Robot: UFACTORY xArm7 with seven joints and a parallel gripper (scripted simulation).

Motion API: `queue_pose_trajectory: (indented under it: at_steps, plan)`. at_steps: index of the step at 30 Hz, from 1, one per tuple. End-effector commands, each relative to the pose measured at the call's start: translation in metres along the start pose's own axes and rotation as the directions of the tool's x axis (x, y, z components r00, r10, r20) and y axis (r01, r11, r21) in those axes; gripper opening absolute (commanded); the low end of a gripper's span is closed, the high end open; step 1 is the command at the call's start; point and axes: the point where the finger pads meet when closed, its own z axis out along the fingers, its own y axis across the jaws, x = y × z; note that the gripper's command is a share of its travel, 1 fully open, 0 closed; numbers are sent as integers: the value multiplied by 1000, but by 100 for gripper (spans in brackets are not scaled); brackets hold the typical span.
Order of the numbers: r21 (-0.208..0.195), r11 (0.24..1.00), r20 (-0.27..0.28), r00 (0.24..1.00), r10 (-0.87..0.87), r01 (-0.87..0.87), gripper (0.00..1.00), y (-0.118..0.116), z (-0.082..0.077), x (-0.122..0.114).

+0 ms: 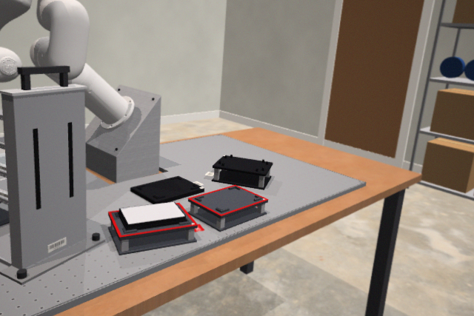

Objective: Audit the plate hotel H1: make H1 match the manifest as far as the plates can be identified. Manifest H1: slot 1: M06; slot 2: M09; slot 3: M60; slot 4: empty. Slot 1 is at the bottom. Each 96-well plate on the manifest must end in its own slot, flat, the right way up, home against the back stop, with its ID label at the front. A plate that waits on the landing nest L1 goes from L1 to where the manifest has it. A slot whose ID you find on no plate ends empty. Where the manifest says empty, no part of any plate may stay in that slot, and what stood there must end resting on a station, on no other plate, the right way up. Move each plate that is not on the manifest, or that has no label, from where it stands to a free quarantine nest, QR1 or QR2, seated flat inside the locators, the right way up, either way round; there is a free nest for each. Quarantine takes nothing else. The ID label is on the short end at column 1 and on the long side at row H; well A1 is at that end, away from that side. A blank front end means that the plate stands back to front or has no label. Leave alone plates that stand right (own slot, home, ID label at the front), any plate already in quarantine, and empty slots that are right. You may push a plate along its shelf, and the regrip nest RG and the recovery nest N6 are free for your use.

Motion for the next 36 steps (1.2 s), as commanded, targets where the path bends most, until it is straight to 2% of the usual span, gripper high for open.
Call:
queue_pose_trajectory:
  at_steps: [1, 36]
  plan:
    - [-3, 1000, -1, 1000, 0, 0, 0, 1, -4, 0]
    - [-3, 1000, -1, 1000, 0, 0, 0, 1, -24, 0]
